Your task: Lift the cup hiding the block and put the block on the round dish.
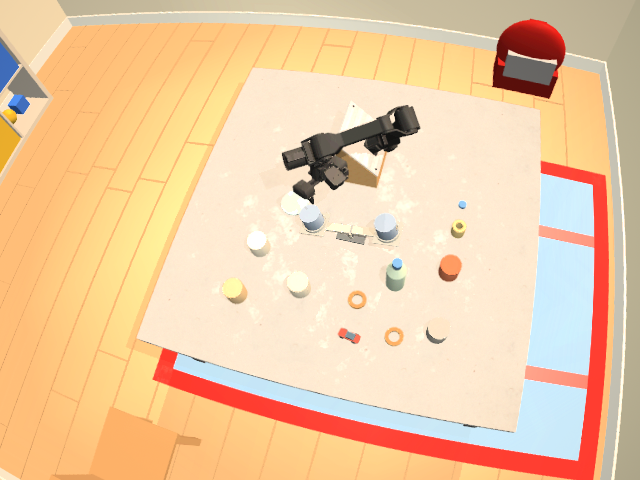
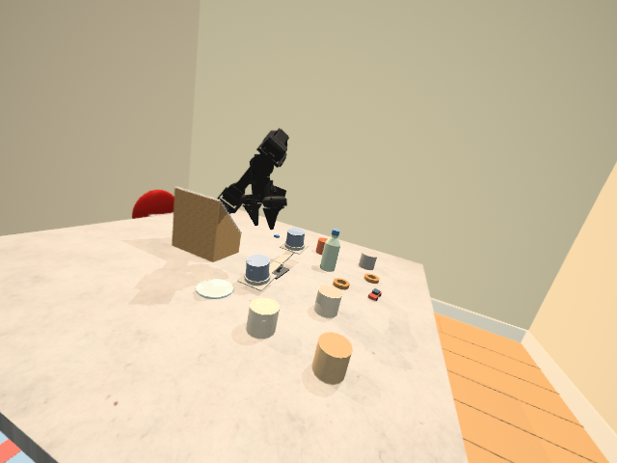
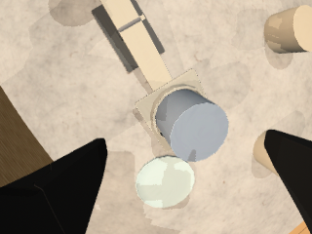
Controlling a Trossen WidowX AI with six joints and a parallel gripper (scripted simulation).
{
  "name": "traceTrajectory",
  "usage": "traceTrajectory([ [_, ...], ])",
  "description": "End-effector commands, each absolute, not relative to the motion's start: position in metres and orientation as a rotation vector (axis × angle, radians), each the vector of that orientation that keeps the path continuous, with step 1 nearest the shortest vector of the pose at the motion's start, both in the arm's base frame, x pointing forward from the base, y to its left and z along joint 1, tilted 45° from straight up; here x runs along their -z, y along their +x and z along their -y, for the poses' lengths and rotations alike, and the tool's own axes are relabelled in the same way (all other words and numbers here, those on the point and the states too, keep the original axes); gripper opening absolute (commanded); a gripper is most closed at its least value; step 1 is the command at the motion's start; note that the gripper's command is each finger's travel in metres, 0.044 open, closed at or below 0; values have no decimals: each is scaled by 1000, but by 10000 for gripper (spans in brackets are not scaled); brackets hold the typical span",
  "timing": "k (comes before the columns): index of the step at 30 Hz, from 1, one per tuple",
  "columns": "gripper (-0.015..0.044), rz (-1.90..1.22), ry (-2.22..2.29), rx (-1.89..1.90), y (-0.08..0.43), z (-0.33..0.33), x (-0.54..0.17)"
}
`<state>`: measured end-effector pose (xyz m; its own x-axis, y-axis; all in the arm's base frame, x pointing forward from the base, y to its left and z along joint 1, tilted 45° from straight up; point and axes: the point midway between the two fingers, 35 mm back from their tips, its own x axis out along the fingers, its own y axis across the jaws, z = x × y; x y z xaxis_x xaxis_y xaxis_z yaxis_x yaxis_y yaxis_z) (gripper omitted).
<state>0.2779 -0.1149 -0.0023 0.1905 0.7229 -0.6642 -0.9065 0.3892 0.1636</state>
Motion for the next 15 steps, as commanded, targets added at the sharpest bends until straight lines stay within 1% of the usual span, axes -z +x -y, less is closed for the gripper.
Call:
traceTrajectory([
  [1, 440, -718, -392, -1253, 288, 114, 17],
  [12, 440, -591, -660, -1518, 312, 102, 66],
  [15, 440, -581, -676, -1534, 313, 102, 69],
])
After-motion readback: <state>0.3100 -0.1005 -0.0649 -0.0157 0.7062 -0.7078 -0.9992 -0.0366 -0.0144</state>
